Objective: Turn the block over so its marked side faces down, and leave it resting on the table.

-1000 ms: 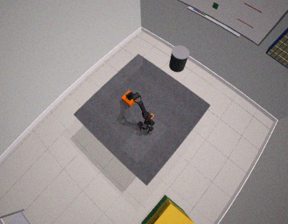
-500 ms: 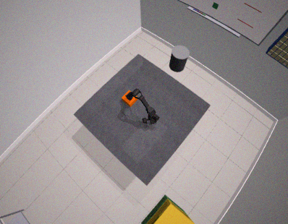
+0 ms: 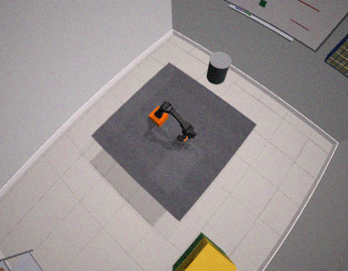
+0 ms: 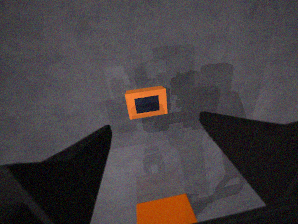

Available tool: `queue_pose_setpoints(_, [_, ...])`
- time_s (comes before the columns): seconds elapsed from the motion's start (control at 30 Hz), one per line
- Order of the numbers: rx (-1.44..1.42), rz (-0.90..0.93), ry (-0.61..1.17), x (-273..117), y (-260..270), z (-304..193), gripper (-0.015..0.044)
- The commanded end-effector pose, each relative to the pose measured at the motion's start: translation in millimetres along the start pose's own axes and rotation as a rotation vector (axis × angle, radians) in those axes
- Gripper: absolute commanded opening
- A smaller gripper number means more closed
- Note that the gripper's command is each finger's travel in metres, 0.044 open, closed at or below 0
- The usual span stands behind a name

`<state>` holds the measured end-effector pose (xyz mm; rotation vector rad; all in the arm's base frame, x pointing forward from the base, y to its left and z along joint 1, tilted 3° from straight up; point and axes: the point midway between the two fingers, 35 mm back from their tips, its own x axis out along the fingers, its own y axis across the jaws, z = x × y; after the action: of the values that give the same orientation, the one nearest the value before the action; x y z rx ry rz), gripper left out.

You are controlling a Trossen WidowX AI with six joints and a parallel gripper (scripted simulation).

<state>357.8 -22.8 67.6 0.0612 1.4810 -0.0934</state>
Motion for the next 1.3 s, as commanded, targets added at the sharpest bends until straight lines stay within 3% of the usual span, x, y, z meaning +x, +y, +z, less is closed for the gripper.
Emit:
queue_pose_setpoints(0.0, [-0.02, 0.012, 0.002, -0.9, 2.4, -0.7, 0.044])
queue_pose_setpoints(0.13, [-0.02, 0.012, 0.002, 31.4, 2.7, -1.1, 0.044])
queue_pose_setpoints(1.27, [-0.02, 0.012, 0.002, 78.2, 3.3, -1.5, 0.044])
